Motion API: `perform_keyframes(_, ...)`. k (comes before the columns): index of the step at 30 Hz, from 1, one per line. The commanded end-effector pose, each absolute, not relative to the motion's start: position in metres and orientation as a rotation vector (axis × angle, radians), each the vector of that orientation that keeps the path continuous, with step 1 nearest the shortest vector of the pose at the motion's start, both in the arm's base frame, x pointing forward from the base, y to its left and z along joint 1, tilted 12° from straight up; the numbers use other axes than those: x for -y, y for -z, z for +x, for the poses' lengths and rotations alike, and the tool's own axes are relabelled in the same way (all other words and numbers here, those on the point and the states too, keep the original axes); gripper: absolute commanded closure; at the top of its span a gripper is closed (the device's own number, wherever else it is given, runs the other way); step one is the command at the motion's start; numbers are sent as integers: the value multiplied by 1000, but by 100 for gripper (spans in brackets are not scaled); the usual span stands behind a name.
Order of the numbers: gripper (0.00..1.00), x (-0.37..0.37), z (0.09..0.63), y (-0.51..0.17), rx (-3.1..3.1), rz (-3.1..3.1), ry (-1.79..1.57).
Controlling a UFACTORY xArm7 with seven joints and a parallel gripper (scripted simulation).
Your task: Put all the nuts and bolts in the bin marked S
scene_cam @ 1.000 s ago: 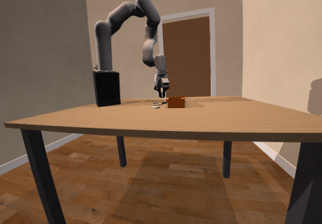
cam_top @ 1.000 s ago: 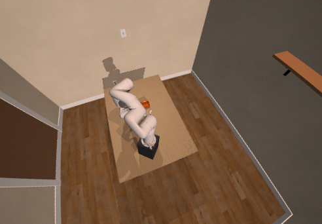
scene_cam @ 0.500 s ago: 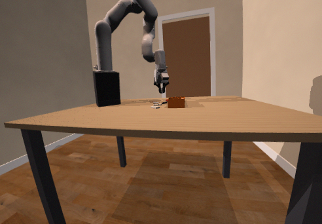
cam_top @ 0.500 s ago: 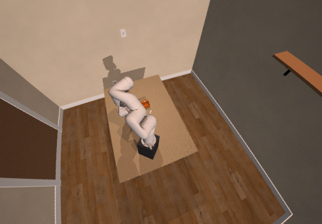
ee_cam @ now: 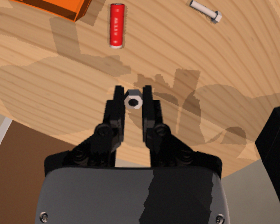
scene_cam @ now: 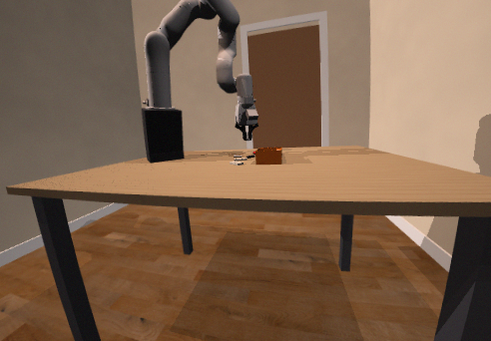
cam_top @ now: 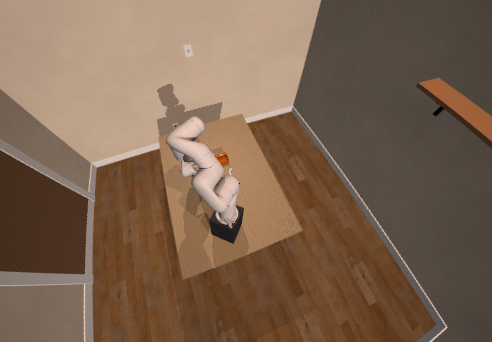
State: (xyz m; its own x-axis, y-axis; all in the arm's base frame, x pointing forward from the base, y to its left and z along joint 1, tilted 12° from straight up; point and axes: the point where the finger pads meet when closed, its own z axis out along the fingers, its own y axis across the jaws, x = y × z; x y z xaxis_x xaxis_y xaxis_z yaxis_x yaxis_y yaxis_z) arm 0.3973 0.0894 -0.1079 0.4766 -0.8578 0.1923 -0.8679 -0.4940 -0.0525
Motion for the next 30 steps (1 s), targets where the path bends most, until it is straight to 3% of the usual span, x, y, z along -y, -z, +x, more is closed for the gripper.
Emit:
perform_keyframes(1,100,-83,410,104,1554,2655,-301)
perform_keyframes(8,100,-63,441,97,1554,2655,-302)
perform_keyframes(23,100,-23,506,81,792,2918,-277)
perform_keyframes(30,100,-21,507,81,440,2964,-265)
